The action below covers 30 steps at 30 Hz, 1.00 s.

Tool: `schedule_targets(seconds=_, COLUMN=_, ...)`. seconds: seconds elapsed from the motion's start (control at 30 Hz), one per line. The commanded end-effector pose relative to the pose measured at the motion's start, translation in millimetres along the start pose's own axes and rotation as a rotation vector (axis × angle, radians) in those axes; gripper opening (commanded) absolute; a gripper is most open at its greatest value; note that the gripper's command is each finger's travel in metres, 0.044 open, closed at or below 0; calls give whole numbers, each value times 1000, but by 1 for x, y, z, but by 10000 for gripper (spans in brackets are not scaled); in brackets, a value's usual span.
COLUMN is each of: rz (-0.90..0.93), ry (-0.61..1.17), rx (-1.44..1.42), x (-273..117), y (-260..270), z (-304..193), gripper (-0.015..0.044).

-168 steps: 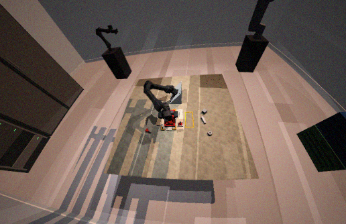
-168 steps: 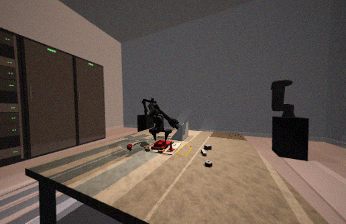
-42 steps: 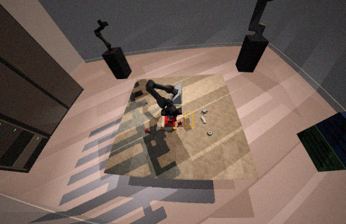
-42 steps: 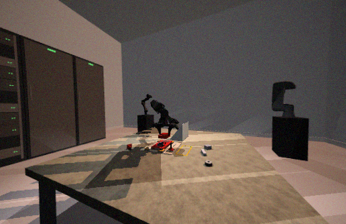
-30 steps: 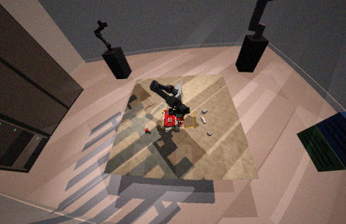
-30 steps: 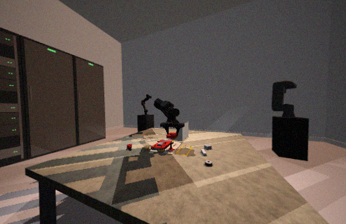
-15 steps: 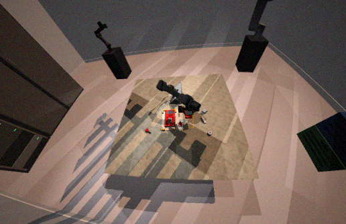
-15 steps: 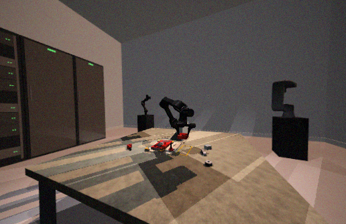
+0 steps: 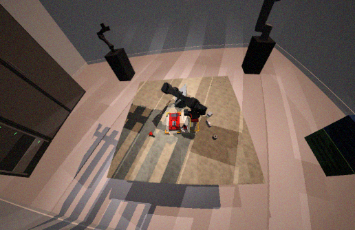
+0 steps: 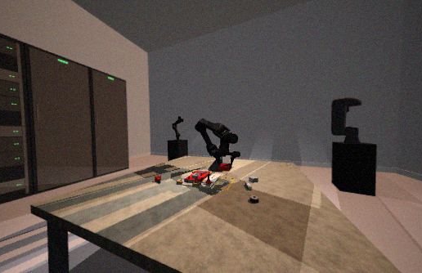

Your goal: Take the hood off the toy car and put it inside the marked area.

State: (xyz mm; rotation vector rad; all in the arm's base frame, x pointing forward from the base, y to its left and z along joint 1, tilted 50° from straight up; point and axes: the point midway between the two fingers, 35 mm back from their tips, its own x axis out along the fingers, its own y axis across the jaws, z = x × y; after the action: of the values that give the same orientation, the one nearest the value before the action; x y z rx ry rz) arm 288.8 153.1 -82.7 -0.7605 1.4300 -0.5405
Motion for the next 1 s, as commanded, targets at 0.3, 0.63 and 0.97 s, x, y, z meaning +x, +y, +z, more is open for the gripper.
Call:
schedule_targets(seconds=0.3, rz=-3, ry=3, rx=-5, x=13, y=0, z=0, gripper=0)
schedule_targets(seconds=0.63, rz=-3, ry=3, rx=-5, x=22, y=0, z=0, gripper=0)
schedule_targets(seconds=0.97, rz=-4, ry=3, rx=-5, x=30, y=0, z=0, gripper=0)
